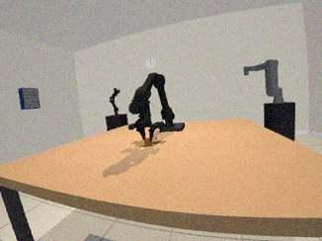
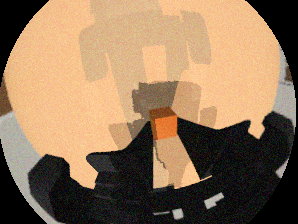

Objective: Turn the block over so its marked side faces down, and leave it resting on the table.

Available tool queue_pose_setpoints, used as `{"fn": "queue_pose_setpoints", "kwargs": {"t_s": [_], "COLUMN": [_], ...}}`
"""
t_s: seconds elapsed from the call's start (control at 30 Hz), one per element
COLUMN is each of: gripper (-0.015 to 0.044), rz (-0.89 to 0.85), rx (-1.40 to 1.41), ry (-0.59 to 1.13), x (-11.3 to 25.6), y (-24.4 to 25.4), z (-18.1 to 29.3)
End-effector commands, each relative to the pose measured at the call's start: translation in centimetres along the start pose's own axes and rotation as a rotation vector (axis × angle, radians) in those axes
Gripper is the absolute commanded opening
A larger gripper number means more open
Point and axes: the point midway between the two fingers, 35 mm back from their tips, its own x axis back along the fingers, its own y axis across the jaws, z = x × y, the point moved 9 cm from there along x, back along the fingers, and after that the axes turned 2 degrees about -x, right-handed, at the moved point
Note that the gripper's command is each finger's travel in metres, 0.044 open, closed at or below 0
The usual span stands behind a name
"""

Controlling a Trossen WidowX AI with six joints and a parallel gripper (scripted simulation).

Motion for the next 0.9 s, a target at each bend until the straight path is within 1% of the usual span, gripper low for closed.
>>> {"fn": "queue_pose_setpoints", "kwargs": {"t_s": [0.0,0.3,0.33,0.5,0.67,0.87], "gripper": [0.0085,0.0025,0.0,0.0,0.0,0.0], "rz": [0.002,0.002,0.002,0.002,0.002,-0.002], "rx": [-0.003,-0.003,-0.003,-0.003,-0.003,-0.005], "ry": [0.003,0.003,0.003,0.003,-0.008,-0.097], "x": [-0.1,-0.1,0.0,2.8,2.8,2.4], "y": [0.0,0.0,0.0,0.0,0.0,-0.1], "z": [0.0,0.0,0.0,0.0,0.1,0.7]}}
